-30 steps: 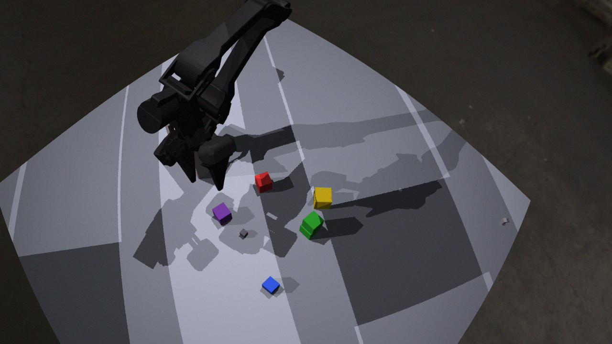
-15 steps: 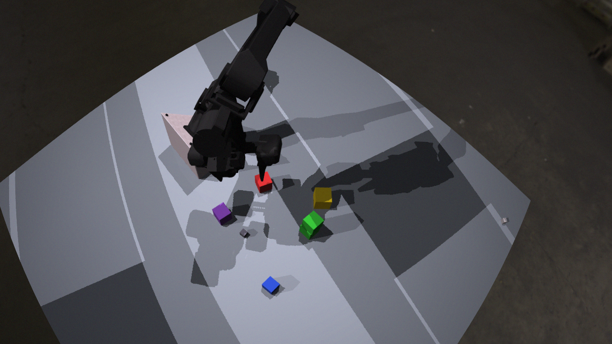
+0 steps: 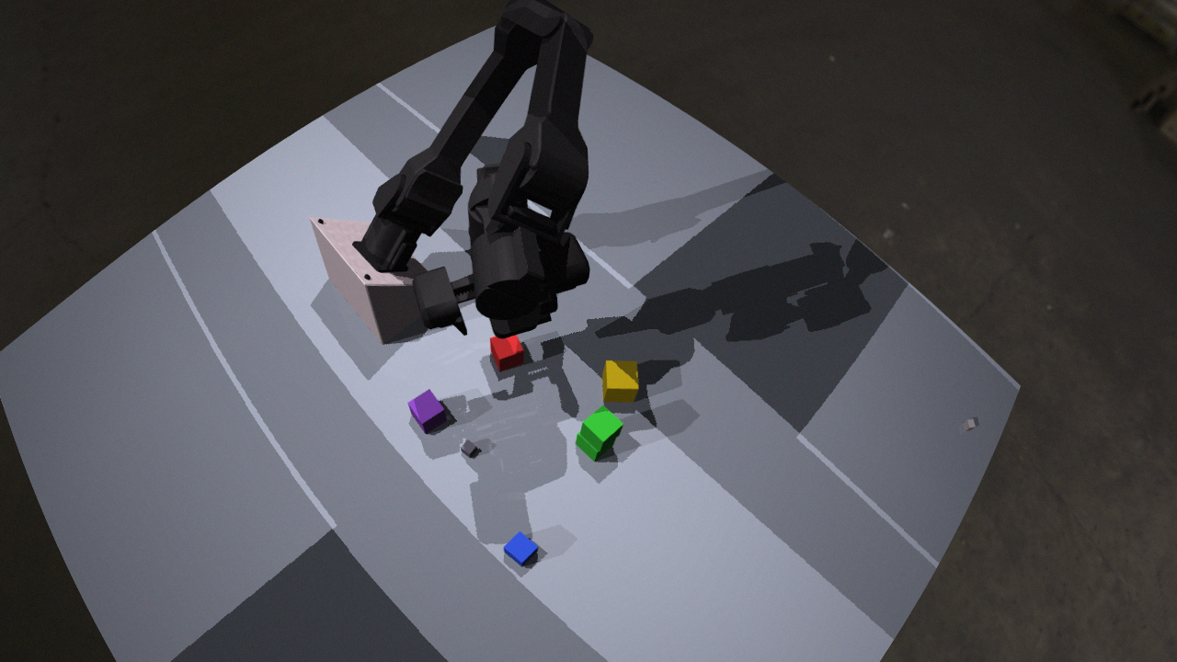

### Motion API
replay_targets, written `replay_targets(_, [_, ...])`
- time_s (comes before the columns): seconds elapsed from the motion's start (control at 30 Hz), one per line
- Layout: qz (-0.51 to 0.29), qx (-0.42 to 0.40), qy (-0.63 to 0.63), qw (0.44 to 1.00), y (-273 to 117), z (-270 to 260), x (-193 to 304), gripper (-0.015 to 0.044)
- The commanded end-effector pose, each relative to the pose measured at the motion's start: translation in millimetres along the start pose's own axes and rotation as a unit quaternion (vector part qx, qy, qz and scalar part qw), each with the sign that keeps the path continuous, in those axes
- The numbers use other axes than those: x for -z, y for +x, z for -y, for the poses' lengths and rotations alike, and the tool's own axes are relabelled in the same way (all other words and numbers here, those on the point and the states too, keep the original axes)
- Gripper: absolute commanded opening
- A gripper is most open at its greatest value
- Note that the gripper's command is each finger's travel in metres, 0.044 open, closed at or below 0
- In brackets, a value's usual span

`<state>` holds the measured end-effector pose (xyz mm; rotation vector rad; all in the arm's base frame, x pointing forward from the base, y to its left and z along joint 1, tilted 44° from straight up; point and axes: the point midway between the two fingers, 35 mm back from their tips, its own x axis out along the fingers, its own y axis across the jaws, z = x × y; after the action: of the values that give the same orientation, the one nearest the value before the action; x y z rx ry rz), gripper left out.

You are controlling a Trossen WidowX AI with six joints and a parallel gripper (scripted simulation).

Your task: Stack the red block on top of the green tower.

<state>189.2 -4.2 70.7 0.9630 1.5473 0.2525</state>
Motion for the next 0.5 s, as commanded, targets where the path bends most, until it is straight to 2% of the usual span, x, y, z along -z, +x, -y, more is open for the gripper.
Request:
replay_targets(0.0, [-0.011, 0.006, -0.024, 1.000, 1.5, -4.7, 3.5, 0.0440])
replay_targets(0.23, [-0.011, 0.006, -0.023, 1.000, 4.7, -6.4, 4.1, 0.0440])
replay_targets(0.47, [-0.011, 0.006, -0.024, 1.000, 42.4, -6.5, 4.6, 0.0440])
